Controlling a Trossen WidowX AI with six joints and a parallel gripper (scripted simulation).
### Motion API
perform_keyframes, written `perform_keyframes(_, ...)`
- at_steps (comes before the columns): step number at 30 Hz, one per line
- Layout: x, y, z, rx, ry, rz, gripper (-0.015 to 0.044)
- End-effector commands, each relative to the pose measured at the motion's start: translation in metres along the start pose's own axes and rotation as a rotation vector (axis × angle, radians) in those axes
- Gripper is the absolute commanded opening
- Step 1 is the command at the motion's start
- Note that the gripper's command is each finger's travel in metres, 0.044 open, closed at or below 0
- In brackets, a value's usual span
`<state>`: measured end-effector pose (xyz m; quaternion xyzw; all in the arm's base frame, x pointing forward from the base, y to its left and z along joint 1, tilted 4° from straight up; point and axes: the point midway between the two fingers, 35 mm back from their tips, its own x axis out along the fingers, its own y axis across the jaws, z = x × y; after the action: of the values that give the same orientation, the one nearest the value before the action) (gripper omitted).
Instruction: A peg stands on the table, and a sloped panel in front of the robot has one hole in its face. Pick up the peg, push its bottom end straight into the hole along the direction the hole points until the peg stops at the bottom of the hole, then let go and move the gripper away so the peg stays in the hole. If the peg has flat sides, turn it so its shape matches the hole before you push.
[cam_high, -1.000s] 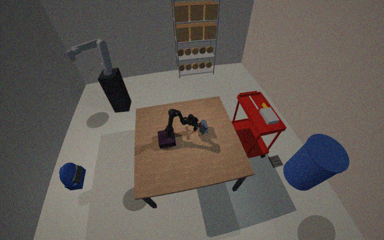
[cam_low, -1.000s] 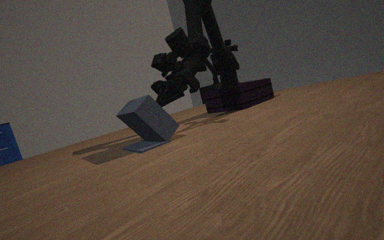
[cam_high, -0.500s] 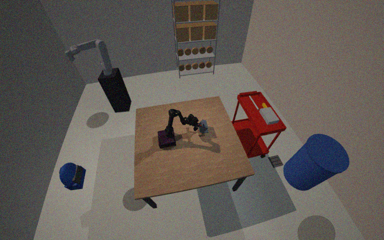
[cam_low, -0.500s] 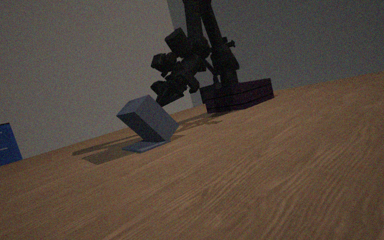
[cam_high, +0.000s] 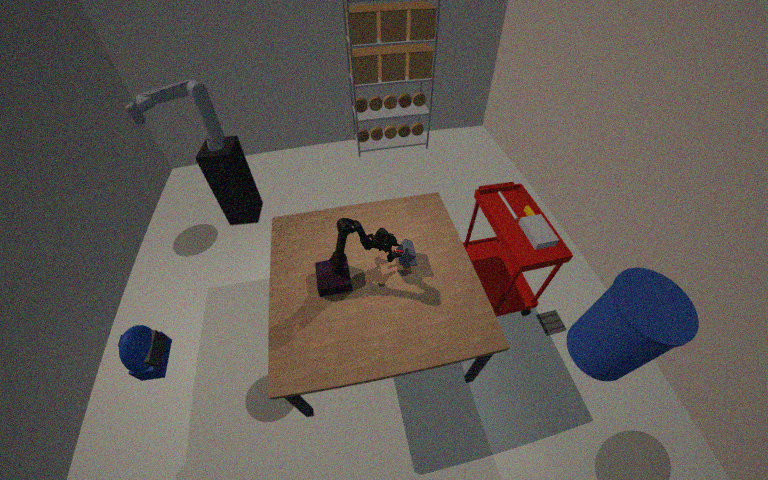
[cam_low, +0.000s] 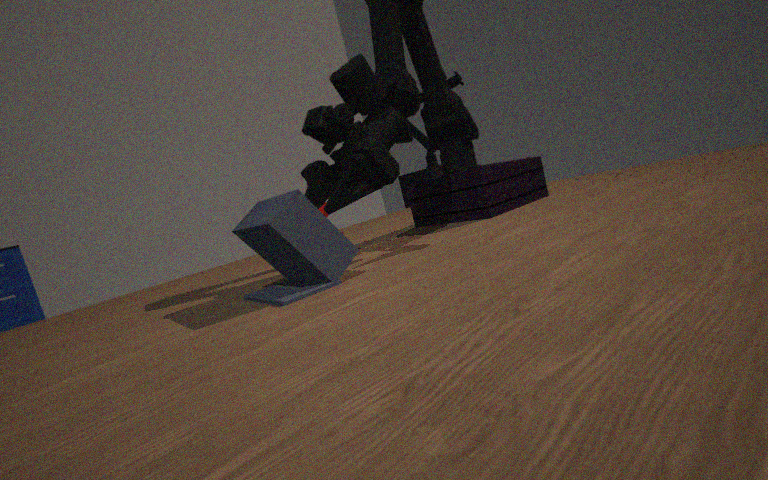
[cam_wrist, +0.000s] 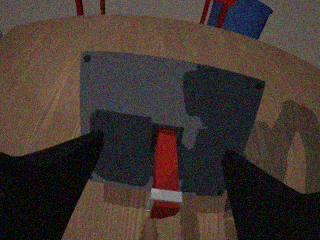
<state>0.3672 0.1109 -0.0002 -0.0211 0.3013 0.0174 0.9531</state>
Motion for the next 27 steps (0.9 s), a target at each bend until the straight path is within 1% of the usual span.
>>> perform_keyframes(1, -0.003, 0.0, 0.0, 0.0, 0.001, -0.002, 0.044)
perform_keyframes(27, -0.027, 0.002, 0.005, -0.002, 0.003, 0.002, 0.044)
